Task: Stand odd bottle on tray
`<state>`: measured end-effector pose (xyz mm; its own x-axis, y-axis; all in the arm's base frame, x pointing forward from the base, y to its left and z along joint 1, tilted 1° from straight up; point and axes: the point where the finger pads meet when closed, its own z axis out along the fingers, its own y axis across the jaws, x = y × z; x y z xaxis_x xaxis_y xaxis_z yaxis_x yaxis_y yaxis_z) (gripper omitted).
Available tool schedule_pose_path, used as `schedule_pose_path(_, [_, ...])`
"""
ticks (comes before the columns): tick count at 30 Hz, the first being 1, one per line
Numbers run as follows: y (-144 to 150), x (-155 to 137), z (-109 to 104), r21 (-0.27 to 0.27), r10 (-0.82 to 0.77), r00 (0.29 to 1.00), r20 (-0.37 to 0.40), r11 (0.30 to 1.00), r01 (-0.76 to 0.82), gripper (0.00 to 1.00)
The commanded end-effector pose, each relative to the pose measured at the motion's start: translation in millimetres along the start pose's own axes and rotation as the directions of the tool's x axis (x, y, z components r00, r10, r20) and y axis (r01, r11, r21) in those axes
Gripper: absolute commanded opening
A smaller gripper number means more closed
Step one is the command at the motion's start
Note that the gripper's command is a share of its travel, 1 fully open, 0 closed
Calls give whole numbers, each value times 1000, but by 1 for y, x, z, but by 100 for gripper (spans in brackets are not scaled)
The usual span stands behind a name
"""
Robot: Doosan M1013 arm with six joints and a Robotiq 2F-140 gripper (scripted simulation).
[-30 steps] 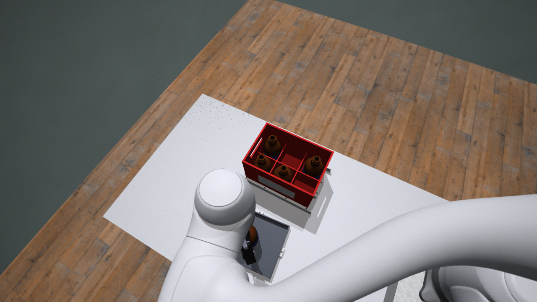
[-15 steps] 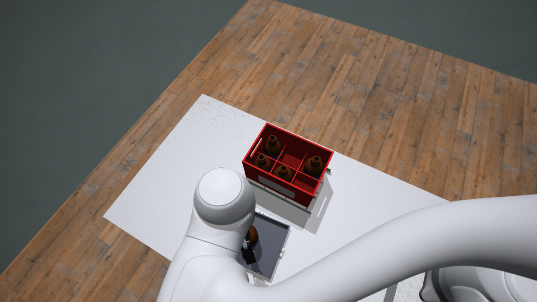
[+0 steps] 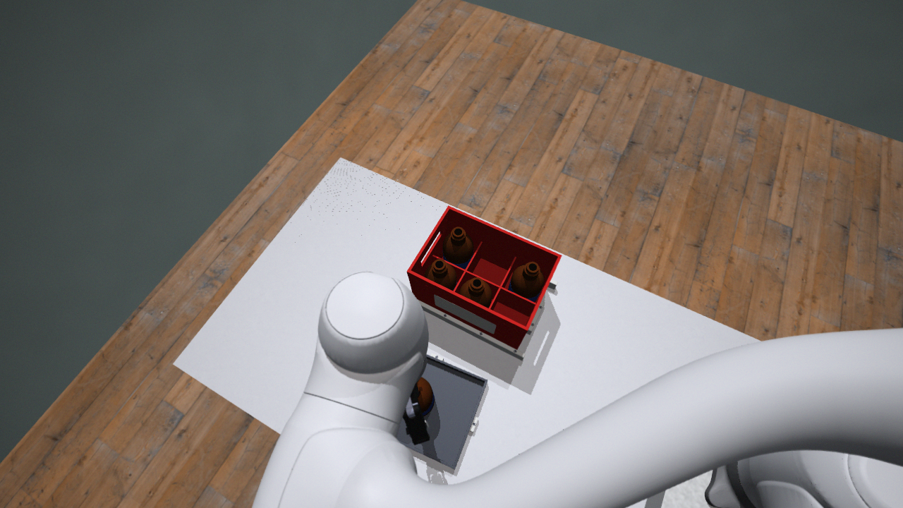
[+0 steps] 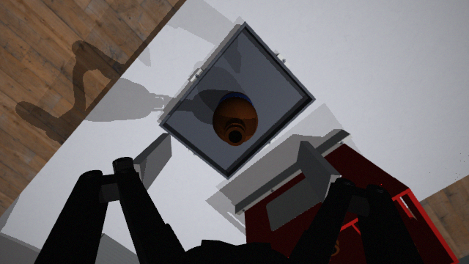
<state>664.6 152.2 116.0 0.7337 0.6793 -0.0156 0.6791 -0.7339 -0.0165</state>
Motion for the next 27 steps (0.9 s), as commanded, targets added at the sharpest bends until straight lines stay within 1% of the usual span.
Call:
schedule_pose_path(1, [0, 0, -7, 0, 0, 1000, 0, 1000, 0, 100])
schedule_pose_path(13, [0, 0, -38, 0, 0, 1000, 0, 1000, 0, 100])
schedule_pose_path(15, [0, 0, -38, 0, 0, 1000, 0, 1000, 0, 100])
schedule_pose_path(21, [0, 0, -49, 0, 0, 1000, 0, 1000, 0, 100])
schedule_pose_path(27, [0, 0, -56, 0, 0, 1000, 0, 1000, 0, 100])
